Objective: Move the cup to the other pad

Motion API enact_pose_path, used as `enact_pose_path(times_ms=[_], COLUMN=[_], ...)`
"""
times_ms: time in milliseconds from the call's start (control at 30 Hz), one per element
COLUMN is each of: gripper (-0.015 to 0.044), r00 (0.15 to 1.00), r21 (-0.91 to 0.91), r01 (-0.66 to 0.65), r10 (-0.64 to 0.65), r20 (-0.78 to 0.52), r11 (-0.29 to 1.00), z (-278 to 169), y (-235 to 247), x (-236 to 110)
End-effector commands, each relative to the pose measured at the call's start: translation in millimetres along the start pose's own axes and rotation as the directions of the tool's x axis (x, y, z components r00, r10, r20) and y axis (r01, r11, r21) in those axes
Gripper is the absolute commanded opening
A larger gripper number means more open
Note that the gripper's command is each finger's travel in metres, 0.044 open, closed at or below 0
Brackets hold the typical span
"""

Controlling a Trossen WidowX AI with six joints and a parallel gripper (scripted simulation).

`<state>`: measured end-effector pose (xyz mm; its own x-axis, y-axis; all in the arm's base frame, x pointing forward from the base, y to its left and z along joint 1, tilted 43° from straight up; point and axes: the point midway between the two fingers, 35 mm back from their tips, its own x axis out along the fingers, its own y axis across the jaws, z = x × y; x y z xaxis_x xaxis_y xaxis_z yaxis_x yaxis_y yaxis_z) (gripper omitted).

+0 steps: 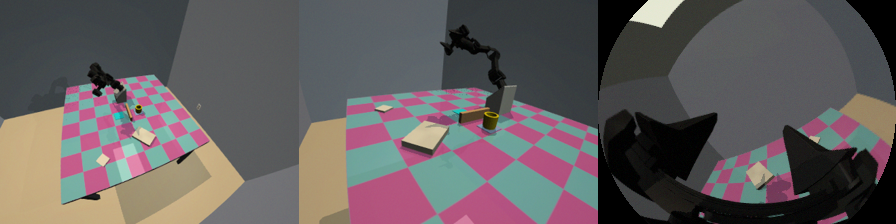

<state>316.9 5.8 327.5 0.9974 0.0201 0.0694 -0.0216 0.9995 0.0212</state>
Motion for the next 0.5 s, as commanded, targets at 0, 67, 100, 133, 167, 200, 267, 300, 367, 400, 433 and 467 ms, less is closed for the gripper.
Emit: enact_pose_path(times_ms=[0,67,100,133,167,200,267,300,367,400,433,467], gripper=[0.0374,0.0321,0.0295,0.0269,0.0242,0.0216,0.0167,0.0167,0.0167,0.0167,0.0167,0.0167], r00=[1.000,0.994,0.984,0.968,0.948,0.923,0.859,0.821,0.734,0.687,0.636,0.584], r21=[0.010,0.089,0.143,0.192,0.234,0.268,0.314,0.325,0.323,0.310,0.290,0.263], r01=[0.001,0.018,0.041,0.071,0.107,0.149,0.247,0.300,0.409,0.464,0.517,0.568], r10=[-0.001,-0.009,-0.015,-0.021,-0.029,-0.037,-0.057,-0.069,-0.098,-0.116,-0.135,-0.157], r20=[-0.012,-0.107,-0.178,-0.248,-0.317,-0.384,-0.509,-0.567,-0.672,-0.718,-0.759,-0.796], r11=[1.000,0.996,0.989,0.979,0.966,0.952,0.917,0.897,0.854,0.830,0.806,0.780], z=[-3,-26,-44,-62,-81,-99,-136,-155,-191,-208,-225,-241], y=[0,3,5,8,11,13,19,22,28,30,33,35], x=[2,14,21,28,33,37,42,43,41,38,35,30])
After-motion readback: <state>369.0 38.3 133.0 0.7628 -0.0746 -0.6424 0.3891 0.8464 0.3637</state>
